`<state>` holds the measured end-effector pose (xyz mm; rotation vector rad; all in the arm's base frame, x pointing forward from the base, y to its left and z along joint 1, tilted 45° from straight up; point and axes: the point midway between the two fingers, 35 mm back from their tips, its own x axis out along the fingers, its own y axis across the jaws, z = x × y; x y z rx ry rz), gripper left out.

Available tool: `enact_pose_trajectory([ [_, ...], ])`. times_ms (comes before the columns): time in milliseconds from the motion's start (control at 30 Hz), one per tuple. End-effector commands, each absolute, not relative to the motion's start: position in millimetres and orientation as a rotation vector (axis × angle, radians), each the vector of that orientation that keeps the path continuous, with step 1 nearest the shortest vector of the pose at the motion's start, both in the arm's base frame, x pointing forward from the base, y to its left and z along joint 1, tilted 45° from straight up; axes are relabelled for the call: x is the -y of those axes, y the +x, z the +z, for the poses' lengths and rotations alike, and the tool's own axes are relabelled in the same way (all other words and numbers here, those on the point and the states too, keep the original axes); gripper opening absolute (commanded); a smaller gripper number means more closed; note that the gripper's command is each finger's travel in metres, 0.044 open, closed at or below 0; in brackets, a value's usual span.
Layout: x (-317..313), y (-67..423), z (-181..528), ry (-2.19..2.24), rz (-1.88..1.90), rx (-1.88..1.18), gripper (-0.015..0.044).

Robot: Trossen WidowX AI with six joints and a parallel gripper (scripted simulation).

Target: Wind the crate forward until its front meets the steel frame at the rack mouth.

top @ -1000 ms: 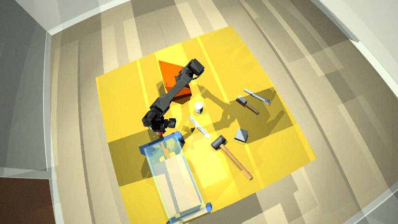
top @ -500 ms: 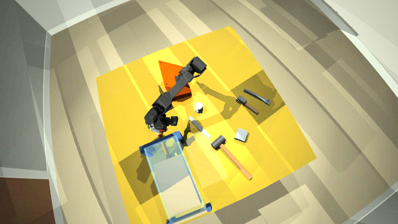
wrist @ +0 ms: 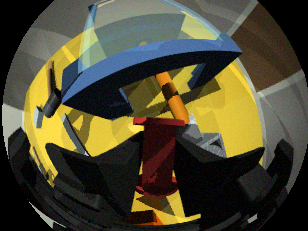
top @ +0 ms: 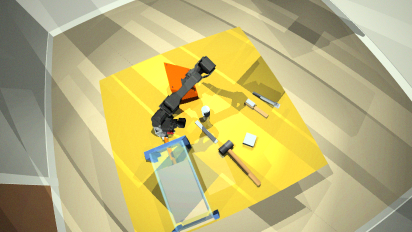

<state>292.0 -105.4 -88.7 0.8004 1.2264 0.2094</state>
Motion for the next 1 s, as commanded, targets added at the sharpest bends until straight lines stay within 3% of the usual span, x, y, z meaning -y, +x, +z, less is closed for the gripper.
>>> enact_pose_trajectory([
  [0,99.4,282.3,-86.5,0.813,0.21,-1.241,0.0],
  [967,91.1,252.0,-76.1,0.814,0.21,-1.243,0.0],
])
